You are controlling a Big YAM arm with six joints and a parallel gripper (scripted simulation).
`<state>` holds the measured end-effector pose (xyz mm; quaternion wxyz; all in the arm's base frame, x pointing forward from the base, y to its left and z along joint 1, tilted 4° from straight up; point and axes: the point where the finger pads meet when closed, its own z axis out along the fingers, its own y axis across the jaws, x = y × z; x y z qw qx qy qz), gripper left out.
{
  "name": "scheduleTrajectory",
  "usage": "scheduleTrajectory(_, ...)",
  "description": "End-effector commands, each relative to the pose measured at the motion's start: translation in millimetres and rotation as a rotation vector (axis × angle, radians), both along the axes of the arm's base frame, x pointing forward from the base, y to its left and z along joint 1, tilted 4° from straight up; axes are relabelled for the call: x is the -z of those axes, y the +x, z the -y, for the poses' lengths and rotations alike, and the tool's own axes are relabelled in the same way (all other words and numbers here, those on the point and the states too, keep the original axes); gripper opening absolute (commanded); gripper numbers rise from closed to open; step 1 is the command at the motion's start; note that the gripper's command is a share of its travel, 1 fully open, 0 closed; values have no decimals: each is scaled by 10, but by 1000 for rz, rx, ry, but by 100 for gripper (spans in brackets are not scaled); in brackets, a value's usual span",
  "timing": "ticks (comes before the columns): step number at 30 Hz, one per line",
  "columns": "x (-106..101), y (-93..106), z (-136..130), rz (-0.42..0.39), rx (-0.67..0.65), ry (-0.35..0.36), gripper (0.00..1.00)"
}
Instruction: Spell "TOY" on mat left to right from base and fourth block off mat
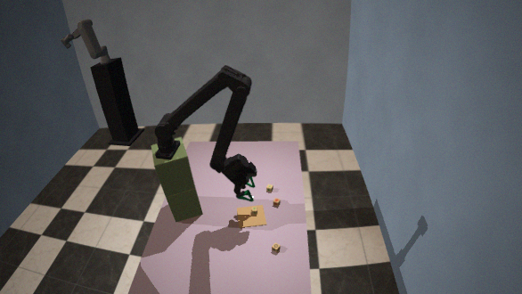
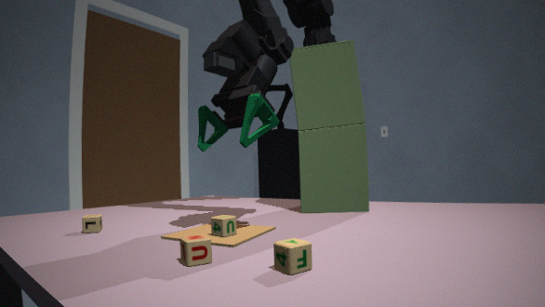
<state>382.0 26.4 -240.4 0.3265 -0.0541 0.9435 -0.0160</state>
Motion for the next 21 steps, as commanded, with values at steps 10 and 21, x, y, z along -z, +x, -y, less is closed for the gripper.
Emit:
scheduleTrajectory(10, 10, -81, -34, -11, -20, -6, 100)
scheduleTrajectory(21, -55, 160, 81, 15, -4, -4, 100)
